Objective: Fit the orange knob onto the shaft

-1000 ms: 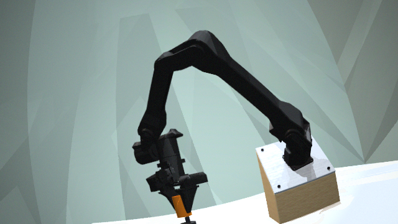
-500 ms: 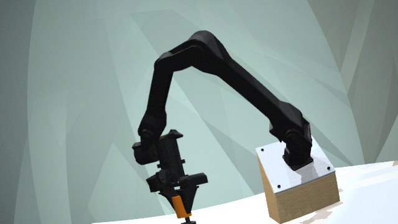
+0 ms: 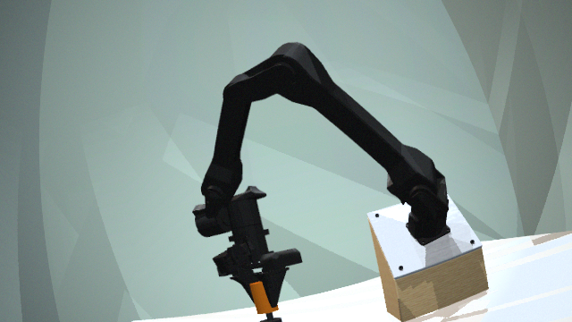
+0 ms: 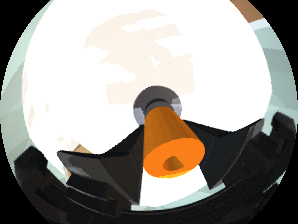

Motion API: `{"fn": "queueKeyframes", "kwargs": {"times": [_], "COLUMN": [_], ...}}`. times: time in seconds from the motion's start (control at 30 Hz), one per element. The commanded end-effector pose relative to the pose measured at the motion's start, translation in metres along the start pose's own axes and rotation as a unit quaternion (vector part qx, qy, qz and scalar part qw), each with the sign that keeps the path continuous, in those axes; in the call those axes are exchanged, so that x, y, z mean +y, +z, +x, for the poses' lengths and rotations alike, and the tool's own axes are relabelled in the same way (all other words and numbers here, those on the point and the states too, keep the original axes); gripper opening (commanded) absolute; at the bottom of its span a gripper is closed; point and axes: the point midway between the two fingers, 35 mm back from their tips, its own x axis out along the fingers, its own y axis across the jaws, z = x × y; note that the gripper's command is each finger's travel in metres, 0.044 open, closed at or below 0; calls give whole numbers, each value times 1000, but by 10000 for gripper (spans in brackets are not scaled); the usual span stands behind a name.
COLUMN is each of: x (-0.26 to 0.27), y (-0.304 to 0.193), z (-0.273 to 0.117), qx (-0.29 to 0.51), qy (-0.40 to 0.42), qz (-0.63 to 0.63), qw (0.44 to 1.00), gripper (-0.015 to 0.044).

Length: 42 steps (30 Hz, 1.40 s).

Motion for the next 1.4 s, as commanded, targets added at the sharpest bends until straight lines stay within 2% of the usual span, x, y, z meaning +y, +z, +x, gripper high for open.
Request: {"fn": "queueKeyframes", "kwargs": {"times": [0.0,1.27,1.37], "x": [-1,-1,-1], "y": [0,1,1], "z": [1,17,17], "qx": [-1,2,2], "qy": [-1,0,0], "qz": [1,-23,-23], "qw": [1000,1000,1000], "gripper": [0,0,79]}}
